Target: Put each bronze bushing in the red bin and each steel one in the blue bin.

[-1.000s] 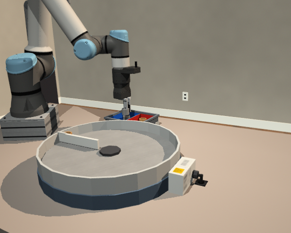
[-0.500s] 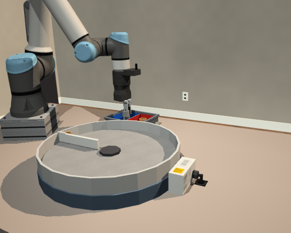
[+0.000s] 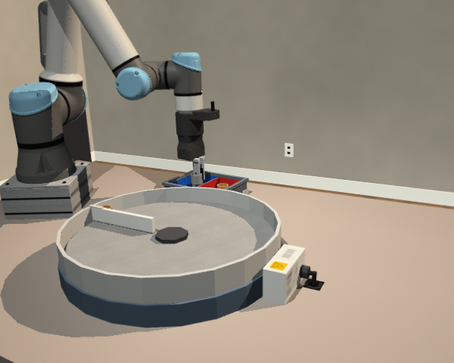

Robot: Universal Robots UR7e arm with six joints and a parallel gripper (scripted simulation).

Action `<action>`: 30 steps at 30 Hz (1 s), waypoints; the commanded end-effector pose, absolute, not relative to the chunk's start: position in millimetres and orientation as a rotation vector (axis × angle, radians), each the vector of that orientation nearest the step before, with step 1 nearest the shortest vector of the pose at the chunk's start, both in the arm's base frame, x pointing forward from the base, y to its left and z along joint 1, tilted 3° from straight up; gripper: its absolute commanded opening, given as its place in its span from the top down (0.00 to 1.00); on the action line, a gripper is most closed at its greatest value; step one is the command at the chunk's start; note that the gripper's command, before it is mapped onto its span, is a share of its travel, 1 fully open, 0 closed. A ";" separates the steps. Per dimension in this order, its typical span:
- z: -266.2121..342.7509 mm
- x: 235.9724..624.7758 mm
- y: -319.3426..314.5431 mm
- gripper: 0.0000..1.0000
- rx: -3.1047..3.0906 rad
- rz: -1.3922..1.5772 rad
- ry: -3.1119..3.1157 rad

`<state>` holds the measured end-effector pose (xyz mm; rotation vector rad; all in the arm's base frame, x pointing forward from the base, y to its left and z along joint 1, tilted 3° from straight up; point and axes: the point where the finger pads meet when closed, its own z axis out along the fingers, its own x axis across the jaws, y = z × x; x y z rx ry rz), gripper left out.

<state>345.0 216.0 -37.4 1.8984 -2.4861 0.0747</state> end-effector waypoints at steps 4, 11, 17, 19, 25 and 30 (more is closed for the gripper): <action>-44.0 345.5 215.9 1.00 1.899 0.075 -2.487; -44.0 345.5 215.9 1.00 1.899 0.075 -2.487; -48.6 345.6 215.7 1.00 1.899 0.075 -2.487; -49.8 345.6 215.6 1.00 1.899 0.075 -2.487; -52.3 345.7 215.5 1.00 1.899 0.075 -2.487; -56.0 345.8 215.3 1.00 1.899 0.075 -2.487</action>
